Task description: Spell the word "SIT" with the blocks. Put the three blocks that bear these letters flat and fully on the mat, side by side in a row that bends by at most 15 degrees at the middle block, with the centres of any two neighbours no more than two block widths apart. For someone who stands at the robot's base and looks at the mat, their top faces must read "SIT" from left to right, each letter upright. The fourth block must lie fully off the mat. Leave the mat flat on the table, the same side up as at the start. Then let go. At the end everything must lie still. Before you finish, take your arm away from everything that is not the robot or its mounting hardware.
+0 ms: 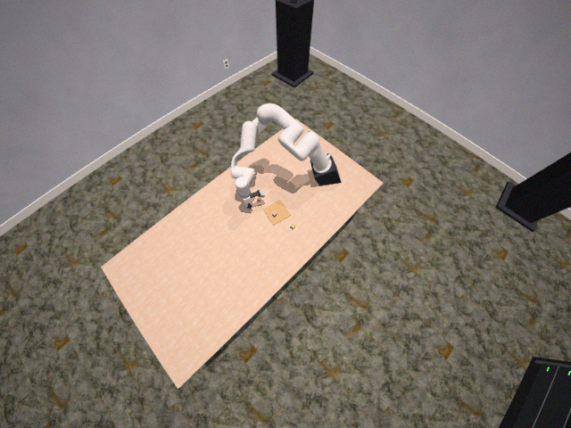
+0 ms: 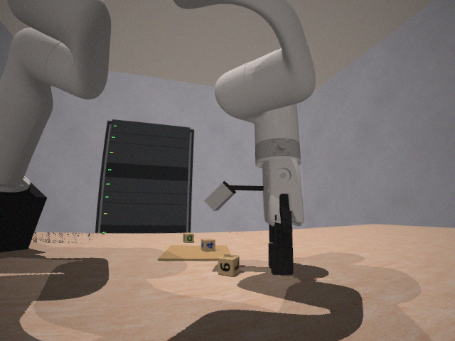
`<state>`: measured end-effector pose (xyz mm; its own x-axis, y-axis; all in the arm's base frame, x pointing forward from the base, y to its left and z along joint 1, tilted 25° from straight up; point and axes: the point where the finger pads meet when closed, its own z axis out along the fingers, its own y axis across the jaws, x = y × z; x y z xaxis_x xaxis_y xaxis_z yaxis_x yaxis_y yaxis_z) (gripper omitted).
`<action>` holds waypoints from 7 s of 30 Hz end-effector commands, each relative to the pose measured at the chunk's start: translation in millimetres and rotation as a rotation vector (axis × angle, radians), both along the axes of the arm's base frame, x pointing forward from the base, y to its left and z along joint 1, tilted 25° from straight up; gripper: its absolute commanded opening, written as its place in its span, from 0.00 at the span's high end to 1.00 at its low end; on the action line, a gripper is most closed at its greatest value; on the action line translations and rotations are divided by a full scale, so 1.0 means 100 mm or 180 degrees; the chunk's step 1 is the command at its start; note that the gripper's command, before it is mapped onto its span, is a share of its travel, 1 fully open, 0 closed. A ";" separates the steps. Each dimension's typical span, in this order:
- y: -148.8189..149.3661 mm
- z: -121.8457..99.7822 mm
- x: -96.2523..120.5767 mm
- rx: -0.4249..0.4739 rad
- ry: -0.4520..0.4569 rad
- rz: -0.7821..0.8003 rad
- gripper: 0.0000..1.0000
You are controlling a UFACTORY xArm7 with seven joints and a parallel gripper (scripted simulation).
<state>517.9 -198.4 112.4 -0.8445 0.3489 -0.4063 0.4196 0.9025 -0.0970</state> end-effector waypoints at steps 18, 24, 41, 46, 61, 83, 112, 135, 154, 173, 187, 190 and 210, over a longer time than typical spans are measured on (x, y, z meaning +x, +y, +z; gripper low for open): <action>0.24 0.87 -0.31 -0.0003 -0.0010 0.0004 0.79; 0.26 0.92 -0.33 -0.0003 -0.0010 0.0004 0.79; 0.52 0.83 -0.36 -0.0206 0.0168 0.0590 0.79; 0.70 0.76 -0.39 -0.0350 0.0291 0.1007 0.79; 1.15 0.59 -0.51 -0.0741 0.0609 0.2117 0.79; 1.74 0.35 -0.76 -0.1327 0.1048 0.3719 0.79; 2.32 0.09 -1.16 -0.2061 0.1546 0.5586 0.79; 2.28 -0.06 -1.10 -0.2060 0.1548 0.5589 0.79; 2.10 -0.71 -0.85 -0.2060 0.1548 0.5589 0.79; 2.08 -0.78 -0.83 -0.2060 0.1548 0.5589 0.79; 2.08 -0.78 -0.83 -0.2060 0.1548 0.5589 0.79; 2.08 -0.78 -0.83 -0.2060 0.1548 0.5589 0.79; 2.08 -0.77 -0.82 -0.2061 0.1548 0.5590 0.79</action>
